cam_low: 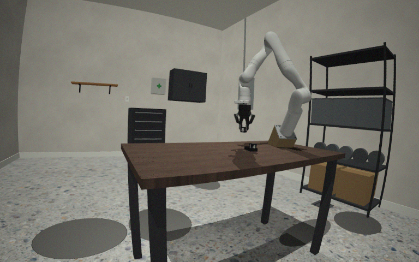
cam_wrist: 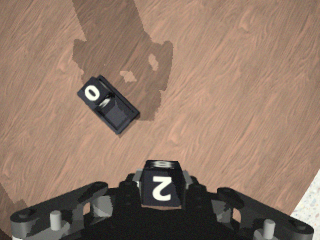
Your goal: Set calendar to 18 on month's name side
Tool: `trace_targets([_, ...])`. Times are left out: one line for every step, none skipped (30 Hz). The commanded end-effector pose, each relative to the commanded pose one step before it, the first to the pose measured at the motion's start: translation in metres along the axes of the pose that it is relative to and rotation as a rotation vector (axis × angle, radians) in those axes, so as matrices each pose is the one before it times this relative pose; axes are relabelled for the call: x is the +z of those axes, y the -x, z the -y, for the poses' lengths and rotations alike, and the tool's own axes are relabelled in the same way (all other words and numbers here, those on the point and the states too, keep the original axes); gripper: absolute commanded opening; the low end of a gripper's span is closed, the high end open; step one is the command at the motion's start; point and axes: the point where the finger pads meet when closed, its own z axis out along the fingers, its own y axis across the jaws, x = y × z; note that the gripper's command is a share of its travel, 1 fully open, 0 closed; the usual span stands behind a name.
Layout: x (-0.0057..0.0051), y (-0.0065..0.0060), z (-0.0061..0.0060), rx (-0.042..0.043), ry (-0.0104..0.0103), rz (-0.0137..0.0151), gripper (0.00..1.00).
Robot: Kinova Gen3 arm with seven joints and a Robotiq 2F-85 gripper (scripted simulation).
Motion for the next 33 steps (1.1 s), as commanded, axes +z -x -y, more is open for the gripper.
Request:
trace_targets([-0.00657, 0.00185, -0.00397, 0.0076, 0.0135, -0.00197, 0.28])
trace_targets([-0.00033, 0.0, 0.0, 0.0, 0.0, 0.0, 0.28])
trace_targets([-0.00013, 0.0, 0.0, 0.0, 0.0, 0.0, 0.28])
trace_targets([-0.00002, 0.0, 0.0, 0.0, 0.0, 0.0, 0.28])
trace_targets([0.0, 0.0, 0.0, 0.0, 0.0, 0.0, 0.28])
trace_targets([0.0, 0.0, 0.0, 0.0, 0.0, 0.0, 0.28])
trace_targets([0.0, 0.0, 0.0, 0.0, 0.0, 0.0, 0.28])
trace_targets([0.0, 0.0, 0.0, 0.0, 0.0, 0.0, 0.28])
trace_targets([0.0, 0.0, 0.0, 0.0, 0.0, 0.0, 0.28])
trace_targets([0.0, 0.0, 0.0, 0.0, 0.0, 0.0, 0.28])
trace_targets([0.0, 0.0, 0.0, 0.0, 0.0, 0.0, 0.28])
trace_targets([0.0, 0.0, 0.0, 0.0, 0.0, 0.0, 0.28])
trace_targets([0.0, 0.0, 0.0, 0.00001, 0.0, 0.0, 0.28])
trace_targets([0.0, 0.0, 0.0, 0.00009, -0.00001, 0.0, 0.28])
trace_targets([0.0, 0.0, 0.00001, 0.00024, -0.00003, 0.00001, 0.28])
trace_targets([0.00001, 0.00001, 0.00001, 0.00045, -0.00005, 0.00002, 0.28])
trace_targets([0.00001, 0.00001, 0.00002, 0.00074, -0.00008, 0.00004, 0.28])
trace_targets([0.00002, 0.00002, 0.00003, 0.00108, -0.00012, 0.00005, 0.28])
trace_targets([0.00002, 0.00002, 0.00005, 0.00149, -0.00017, 0.00008, 0.28])
trace_targets([0.00003, 0.00003, 0.00006, 0.00195, -0.00022, 0.0001, 0.28])
trace_targets([0.00004, 0.00004, 0.00008, 0.00247, -0.00028, 0.00013, 0.28])
trace_targets([0.00005, 0.00005, 0.00009, 0.00304, -0.00034, 0.00016, 0.28])
trace_targets([0.00006, 0.00006, 0.00011, 0.00366, -0.00041, 0.00019, 0.28])
trace_targets([0.00006, 0.00007, 0.00013, 0.00433, -0.00048, 0.00022, 0.28])
trace_targets([0.00008, 0.00008, 0.00015, 0.00503, -0.00056, 0.00026, 0.28])
trace_targets([0.00009, 0.00009, 0.00018, 0.00578, -0.00064, 0.0003, 0.28])
trace_targets([0.0, 0.0, 0.0, 0.0, 0.0, 0.0, 0.28])
trace_targets([0.0, 0.0, 0.0, 0.0, 0.0, 0.0, 0.28])
trace_targets([0.0001, 0.0001, 0.0002, 0.00657, -0.00072, 0.00035, 0.28])
trace_targets([0.00011, 0.00012, 0.00022, 0.00739, -0.00081, 0.0004, 0.28])
trace_targets([0.00012, 0.00013, 0.00025, 0.00825, -0.0009, 0.00045, 0.28])
trace_targets([0.00013, 0.00015, 0.00027, 0.00913, -0.00099, 0.0005, 0.28])
trace_targets([0.00015, 0.00016, 0.00029, 0.01005, -0.00107, 0.00055, 0.28])
